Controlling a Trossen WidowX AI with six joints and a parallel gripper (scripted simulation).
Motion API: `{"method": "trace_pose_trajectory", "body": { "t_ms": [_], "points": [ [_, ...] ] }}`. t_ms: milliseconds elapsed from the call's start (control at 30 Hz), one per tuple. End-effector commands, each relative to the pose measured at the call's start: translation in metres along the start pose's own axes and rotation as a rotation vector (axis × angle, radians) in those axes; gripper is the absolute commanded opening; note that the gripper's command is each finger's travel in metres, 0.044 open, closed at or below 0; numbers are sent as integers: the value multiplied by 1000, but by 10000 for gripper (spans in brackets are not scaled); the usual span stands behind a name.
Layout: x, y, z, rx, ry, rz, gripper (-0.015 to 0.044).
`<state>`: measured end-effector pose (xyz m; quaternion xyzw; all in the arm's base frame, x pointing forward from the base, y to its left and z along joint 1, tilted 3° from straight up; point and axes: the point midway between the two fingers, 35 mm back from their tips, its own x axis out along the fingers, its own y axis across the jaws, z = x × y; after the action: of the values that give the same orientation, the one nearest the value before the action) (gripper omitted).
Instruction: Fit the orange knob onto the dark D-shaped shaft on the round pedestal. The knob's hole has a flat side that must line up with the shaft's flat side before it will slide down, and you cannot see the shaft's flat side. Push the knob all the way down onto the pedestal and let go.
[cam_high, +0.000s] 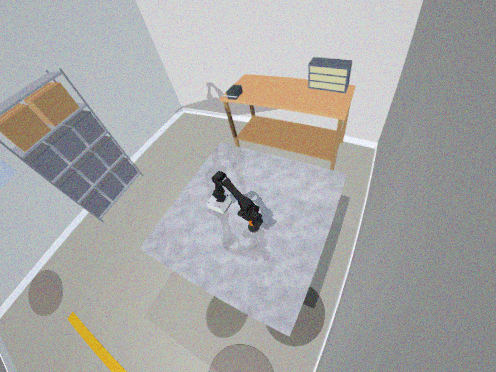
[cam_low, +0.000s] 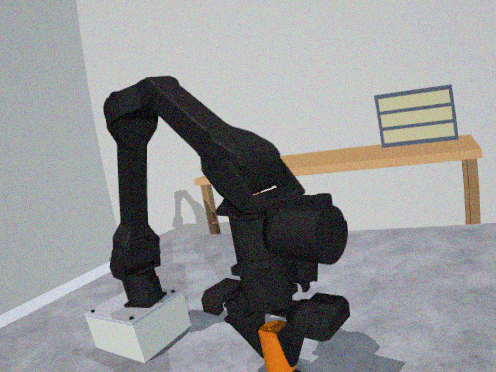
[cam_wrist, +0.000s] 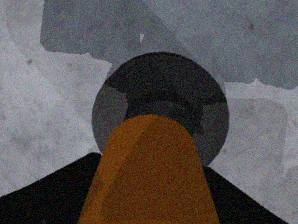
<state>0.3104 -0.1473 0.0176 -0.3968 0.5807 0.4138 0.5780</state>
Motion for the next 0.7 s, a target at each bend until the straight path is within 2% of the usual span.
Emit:
{"method": "trace_pose_trajectory", "body": {
  "t_ms": [0,667],
  "points": [
    [-3,0,0,-13,3,-9,0],
    [1,-6,-1,-13,3,-9,0]
  ]
}}
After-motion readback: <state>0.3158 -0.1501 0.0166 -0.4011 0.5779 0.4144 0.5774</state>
